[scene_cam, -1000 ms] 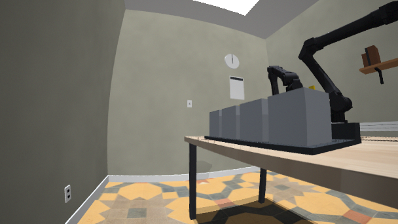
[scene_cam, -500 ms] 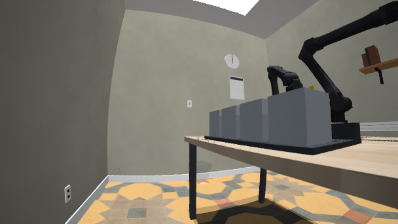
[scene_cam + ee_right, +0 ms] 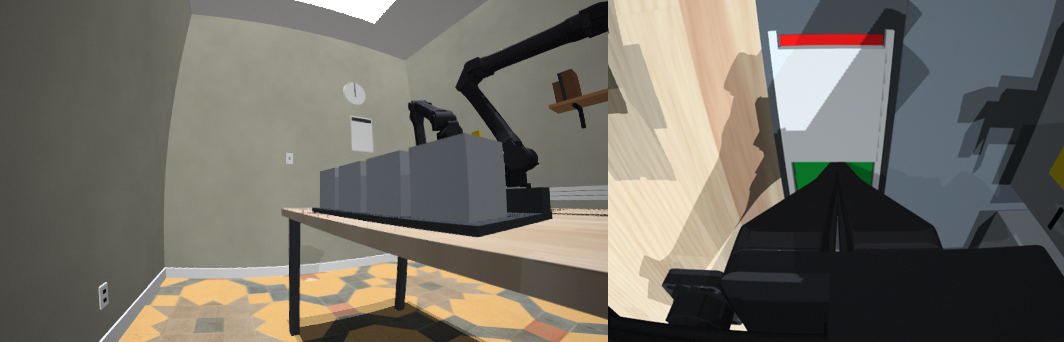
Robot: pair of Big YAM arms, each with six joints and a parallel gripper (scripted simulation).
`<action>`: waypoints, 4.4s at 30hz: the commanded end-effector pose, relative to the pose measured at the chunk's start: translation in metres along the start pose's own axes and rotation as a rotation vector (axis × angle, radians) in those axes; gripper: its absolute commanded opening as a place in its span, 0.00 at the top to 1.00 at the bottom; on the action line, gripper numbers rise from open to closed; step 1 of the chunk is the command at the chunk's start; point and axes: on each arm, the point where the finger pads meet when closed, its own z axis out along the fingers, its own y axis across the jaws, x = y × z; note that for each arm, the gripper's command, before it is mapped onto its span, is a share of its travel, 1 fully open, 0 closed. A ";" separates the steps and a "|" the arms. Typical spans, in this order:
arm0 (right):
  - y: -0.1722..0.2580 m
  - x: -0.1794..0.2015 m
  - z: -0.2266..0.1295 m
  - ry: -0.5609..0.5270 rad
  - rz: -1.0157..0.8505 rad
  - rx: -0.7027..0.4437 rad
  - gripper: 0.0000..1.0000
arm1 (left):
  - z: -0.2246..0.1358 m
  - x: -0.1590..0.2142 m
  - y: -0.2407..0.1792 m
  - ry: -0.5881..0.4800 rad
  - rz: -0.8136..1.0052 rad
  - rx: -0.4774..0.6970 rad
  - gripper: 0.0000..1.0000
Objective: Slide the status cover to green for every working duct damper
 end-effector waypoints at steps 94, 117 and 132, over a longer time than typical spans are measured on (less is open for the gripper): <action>-0.013 -0.015 -0.071 -0.061 -0.002 0.039 1.00 | 0.003 -0.046 -0.004 -0.084 -0.009 0.007 0.00; -0.008 -0.045 -0.095 -0.051 -0.006 0.029 1.00 | 0.003 -0.046 -0.004 -0.084 -0.009 0.007 0.00; 0.000 -0.127 -0.088 -0.018 0.016 0.009 1.00 | 0.003 -0.046 -0.004 -0.084 -0.009 0.007 0.00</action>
